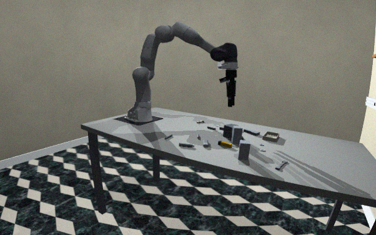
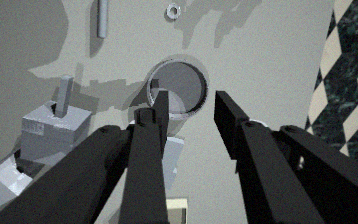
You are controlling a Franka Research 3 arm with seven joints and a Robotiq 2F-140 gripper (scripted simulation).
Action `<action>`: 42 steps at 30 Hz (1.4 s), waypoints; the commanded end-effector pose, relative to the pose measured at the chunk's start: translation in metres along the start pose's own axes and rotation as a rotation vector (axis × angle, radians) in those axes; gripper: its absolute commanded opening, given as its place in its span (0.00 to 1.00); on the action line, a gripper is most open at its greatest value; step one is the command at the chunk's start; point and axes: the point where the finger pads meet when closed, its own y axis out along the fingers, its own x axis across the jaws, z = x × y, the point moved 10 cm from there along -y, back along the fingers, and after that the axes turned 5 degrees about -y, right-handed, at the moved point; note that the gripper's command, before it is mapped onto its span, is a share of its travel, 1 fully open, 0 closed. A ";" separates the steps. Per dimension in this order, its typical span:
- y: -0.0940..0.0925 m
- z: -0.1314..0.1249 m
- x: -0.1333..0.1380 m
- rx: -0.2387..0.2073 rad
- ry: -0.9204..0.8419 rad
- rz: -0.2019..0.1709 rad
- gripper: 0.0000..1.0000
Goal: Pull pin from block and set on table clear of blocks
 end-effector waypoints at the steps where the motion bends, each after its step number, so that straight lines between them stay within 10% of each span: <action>1: 0.001 -0.001 -0.001 0.000 0.009 0.002 0.34; 42: 0.025 0.002 -0.016 0.054 0.035 0.011 0.34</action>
